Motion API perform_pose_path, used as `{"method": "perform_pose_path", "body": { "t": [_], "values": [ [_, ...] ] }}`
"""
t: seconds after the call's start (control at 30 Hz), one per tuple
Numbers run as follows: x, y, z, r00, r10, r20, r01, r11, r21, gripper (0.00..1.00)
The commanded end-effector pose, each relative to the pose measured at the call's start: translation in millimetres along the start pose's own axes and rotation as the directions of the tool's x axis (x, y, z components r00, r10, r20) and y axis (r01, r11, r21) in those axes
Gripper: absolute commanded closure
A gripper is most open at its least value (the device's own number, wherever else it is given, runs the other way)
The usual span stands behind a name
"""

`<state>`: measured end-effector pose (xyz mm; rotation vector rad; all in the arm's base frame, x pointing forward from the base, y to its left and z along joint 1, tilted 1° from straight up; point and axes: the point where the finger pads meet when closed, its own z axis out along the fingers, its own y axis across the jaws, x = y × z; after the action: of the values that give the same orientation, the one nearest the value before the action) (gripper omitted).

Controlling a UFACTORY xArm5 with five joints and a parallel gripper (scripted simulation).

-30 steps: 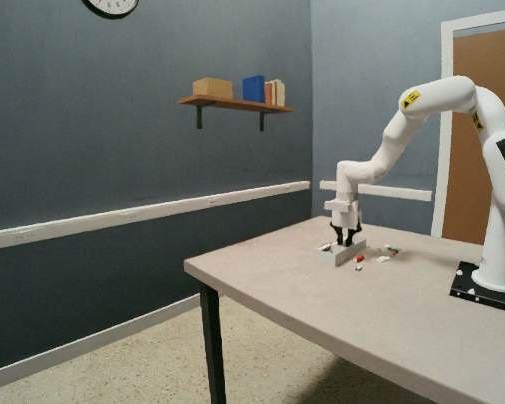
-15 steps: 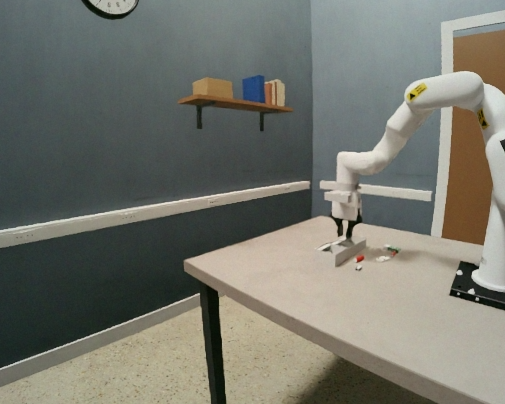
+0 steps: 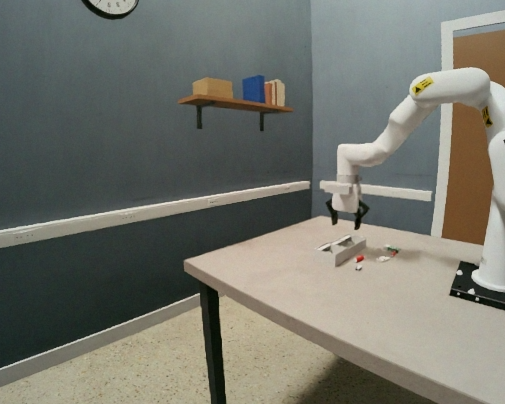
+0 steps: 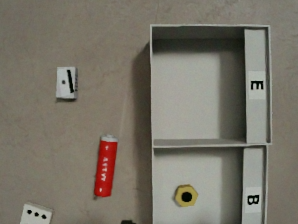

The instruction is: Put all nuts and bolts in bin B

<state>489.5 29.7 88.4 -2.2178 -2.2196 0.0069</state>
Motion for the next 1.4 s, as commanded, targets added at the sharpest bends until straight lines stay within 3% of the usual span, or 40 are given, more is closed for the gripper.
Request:
{"method": "perform_pose_path", "body": {
  "t": [0.0, 0.1, 0.87, 1.37],
  "values": [
    [0, 1, -18.4, 1.0, 0.0, 0.0, 0.0, 1.0, -0.002, 0.0],
    [0, 1, -22.4, 1.0, 0.0, 0.0, 0.0, 1.0, -0.002, 0.0],
    [-2, 1, -106.4, 1.0, 0.0, 0.0, 0.0, 1.0, -0.003, 0.0],
    [-2, 1, -106.4, 1.0, 0.0, 0.0, 0.0, 1.0, -0.003, 0.0]
  ]
}}
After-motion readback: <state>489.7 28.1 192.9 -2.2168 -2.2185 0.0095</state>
